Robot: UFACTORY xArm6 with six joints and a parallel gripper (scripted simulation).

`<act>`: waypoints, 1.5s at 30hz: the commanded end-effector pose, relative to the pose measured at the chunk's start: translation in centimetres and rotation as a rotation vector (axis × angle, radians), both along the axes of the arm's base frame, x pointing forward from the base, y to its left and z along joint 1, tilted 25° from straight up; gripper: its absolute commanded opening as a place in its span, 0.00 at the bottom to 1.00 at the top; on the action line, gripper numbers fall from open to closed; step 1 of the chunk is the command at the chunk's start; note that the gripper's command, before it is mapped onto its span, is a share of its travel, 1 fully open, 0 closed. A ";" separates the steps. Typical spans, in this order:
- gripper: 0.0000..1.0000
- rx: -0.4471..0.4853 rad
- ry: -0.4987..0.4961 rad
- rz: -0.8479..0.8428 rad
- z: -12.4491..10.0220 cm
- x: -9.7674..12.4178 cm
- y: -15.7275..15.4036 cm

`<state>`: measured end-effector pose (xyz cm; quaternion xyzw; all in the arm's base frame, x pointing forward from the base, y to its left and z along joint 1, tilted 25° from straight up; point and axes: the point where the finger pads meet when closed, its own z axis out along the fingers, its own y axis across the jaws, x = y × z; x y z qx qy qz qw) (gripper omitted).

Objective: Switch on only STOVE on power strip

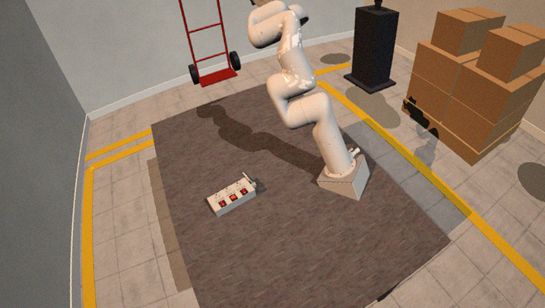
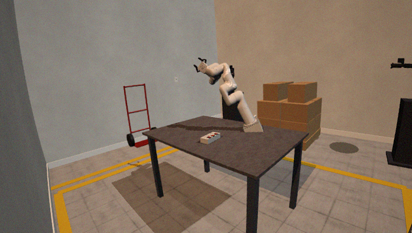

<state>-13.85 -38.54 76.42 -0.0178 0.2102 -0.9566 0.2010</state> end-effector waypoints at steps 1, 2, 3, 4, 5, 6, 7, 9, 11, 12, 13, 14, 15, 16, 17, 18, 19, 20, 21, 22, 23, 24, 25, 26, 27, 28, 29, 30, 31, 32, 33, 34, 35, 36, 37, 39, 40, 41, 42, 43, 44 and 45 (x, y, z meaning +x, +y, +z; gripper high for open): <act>1.00 -0.003 0.002 -0.001 0.1 0.0 0.1; 1.00 -0.003 0.002 -0.001 0.1 0.0 0.1; 1.00 -0.003 0.002 -0.001 0.1 0.0 0.1; 1.00 -0.003 0.002 -0.001 0.1 0.0 0.1; 1.00 -0.003 0.002 -0.001 0.1 0.0 0.1; 1.00 -0.003 0.002 -0.001 0.1 0.0 0.1; 1.00 -0.003 0.002 -0.001 0.1 0.0 0.1; 1.00 -0.003 0.002 -0.001 0.1 0.0 0.1; 1.00 -0.003 0.002 -0.001 0.1 0.0 0.1; 1.00 -0.003 0.002 -0.001 0.1 0.0 0.1; 1.00 -0.003 0.002 -0.001 0.1 0.0 0.1; 1.00 -0.003 0.002 -0.001 0.1 0.0 0.1; 1.00 -0.003 0.002 -0.001 0.1 0.0 0.1; 1.00 -0.003 0.002 -0.001 0.1 0.0 0.1; 1.00 -0.003 0.002 -0.001 0.1 0.0 0.1; 0.00 -0.003 0.002 -0.001 0.1 0.0 0.1; 0.00 -0.003 0.002 -0.001 0.1 0.0 0.1; 0.00 -0.003 0.002 -0.001 0.1 0.0 0.1; 0.00 -0.003 0.002 -0.001 0.1 0.0 0.1; 0.00 -0.003 0.002 -0.001 0.1 0.0 0.1; 0.00 -0.003 0.002 -0.001 0.1 0.0 0.1; 0.00 -0.003 0.002 -0.001 0.1 0.0 0.1; 0.00 -0.003 0.002 -0.001 0.1 0.0 0.1; 0.00 -0.003 0.002 -0.001 0.1 0.0 0.1; 0.00 -0.003 0.002 -0.001 0.1 0.0 0.1; 0.00 -0.003 0.002 -0.001 0.1 0.0 0.1; 0.00 -0.003 0.002 -0.001 0.1 0.0 0.1; 0.00 -0.003 0.002 -0.001 0.1 0.0 0.1; 0.00 -0.003 0.002 -0.001 0.1 0.0 0.1; 0.00 -0.003 0.002 -0.001 0.1 0.0 0.1; 0.00 -0.003 0.002 -0.001 0.1 0.0 0.1; 0.00 -0.003 0.002 -0.001 0.1 0.0 0.1; 0.00 -0.003 0.002 -0.001 0.1 0.0 0.1; 0.00 -0.003 0.002 -0.001 0.1 0.0 0.1; 0.00 -0.003 0.002 -0.001 0.1 0.0 0.1; 0.00 -0.003 0.002 -0.001 0.1 0.0 0.1; 0.00 -0.003 0.002 -0.001 0.1 0.0 0.1; 0.00 -0.003 0.002 -0.001 0.1 0.0 0.1; 0.00 -0.003 0.002 -0.001 0.1 0.0 0.1; 0.00 -0.003 0.002 -0.001 0.1 0.0 0.1; 0.00 -0.003 0.002 -0.001 0.1 0.0 0.1; 0.00 -0.002 0.001 0.000 0.1 0.1 0.1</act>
